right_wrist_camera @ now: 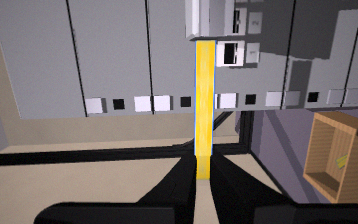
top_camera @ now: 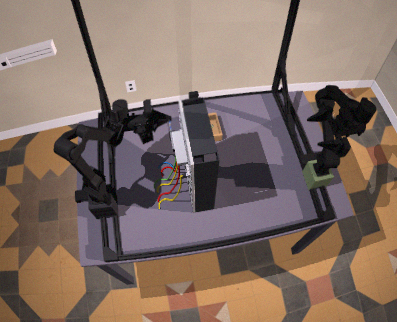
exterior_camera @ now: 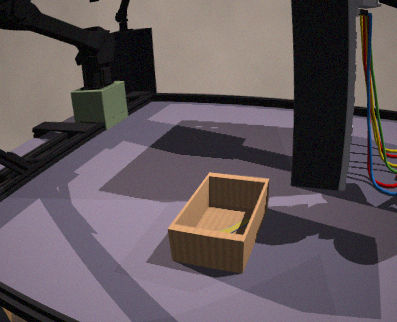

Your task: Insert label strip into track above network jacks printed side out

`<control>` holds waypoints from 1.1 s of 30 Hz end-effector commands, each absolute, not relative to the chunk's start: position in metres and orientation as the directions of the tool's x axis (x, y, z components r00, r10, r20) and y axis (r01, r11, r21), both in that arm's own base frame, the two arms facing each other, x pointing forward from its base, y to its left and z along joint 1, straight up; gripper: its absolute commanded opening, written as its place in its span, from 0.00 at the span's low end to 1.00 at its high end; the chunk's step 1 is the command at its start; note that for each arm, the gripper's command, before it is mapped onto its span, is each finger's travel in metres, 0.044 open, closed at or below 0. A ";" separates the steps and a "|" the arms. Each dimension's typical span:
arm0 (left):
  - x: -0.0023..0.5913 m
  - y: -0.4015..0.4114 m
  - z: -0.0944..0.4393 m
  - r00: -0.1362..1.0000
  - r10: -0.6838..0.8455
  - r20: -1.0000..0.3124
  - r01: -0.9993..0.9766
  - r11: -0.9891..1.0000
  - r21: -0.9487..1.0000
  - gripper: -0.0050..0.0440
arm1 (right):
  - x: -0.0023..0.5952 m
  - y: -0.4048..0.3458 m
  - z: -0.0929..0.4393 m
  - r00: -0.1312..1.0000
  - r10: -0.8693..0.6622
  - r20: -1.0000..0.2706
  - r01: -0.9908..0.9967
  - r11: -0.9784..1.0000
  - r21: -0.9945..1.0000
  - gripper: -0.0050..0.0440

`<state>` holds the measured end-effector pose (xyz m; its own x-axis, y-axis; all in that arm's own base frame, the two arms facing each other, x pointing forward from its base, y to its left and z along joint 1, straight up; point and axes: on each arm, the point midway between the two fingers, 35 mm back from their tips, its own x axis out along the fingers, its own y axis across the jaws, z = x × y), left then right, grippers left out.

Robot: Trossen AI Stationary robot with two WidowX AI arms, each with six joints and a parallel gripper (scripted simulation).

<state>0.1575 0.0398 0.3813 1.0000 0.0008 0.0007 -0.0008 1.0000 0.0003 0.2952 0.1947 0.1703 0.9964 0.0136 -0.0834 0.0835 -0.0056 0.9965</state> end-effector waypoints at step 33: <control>0.157 0.040 0.383 1.000 0.000 0.001 0.000 1.000 0.005 1.00 | 0.295 0.193 0.166 0.997 0.013 -0.080 0.081 -0.008 0.997 0.00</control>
